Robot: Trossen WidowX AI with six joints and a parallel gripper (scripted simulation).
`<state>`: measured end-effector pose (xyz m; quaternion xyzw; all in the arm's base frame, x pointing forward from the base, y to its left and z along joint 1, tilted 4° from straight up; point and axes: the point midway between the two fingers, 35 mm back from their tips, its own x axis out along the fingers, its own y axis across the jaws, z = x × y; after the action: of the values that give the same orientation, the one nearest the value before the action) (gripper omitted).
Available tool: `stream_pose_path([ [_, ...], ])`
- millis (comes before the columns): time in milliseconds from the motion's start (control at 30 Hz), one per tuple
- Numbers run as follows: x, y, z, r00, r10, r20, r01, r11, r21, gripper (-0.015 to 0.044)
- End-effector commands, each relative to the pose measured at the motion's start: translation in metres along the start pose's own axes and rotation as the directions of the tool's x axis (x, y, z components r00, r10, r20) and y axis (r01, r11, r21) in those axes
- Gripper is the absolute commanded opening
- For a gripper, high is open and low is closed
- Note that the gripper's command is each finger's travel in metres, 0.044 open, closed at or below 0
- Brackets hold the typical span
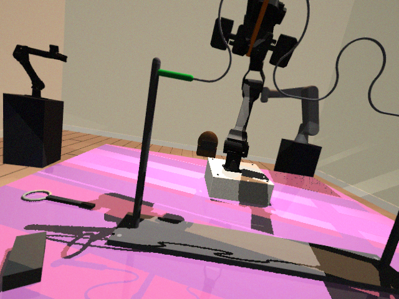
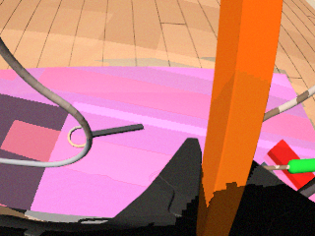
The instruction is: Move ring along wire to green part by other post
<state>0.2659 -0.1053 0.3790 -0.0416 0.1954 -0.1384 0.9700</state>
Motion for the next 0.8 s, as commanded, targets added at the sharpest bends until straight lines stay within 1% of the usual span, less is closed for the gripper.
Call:
stream_pose_path([
  [0,0.001,-0.002,-0.002,1.0,-0.023,0.002,0.023,0.999,-0.042,-0.015],
  [767,0.002,-0.012,-0.001,0.987,-0.148,0.06,0.159,0.946,-0.284,-0.015],
])
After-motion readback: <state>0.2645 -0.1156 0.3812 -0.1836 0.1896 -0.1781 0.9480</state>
